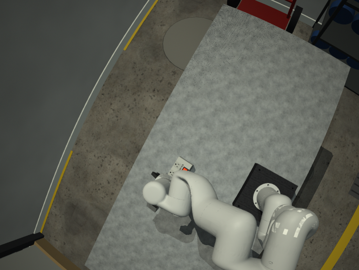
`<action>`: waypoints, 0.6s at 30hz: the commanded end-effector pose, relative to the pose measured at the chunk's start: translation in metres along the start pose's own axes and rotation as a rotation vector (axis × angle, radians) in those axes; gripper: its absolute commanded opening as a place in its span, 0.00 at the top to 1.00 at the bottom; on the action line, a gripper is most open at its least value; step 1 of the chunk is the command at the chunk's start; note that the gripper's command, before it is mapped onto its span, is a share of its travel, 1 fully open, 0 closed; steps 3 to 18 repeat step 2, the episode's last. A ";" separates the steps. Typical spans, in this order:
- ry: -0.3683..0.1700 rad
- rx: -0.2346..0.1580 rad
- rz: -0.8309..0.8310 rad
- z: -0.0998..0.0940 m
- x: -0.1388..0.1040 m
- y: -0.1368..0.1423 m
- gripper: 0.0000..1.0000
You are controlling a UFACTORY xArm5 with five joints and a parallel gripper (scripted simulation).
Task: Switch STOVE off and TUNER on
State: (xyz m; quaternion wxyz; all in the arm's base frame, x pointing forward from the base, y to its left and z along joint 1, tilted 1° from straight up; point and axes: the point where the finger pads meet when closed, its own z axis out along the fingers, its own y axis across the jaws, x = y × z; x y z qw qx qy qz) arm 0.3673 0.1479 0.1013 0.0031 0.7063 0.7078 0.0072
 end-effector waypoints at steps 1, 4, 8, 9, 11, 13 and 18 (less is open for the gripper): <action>0.001 -0.003 0.000 -0.001 0.000 0.001 0.00; 0.001 -0.003 0.000 -0.001 0.000 0.001 0.00; 0.001 -0.003 0.000 -0.001 0.000 0.001 0.00; 0.001 -0.003 0.000 -0.001 0.000 0.001 0.00; 0.001 -0.003 0.000 -0.001 0.000 0.001 0.00; 0.001 -0.003 0.000 -0.001 0.000 0.001 0.00; 0.001 -0.003 0.000 -0.001 0.000 0.001 0.00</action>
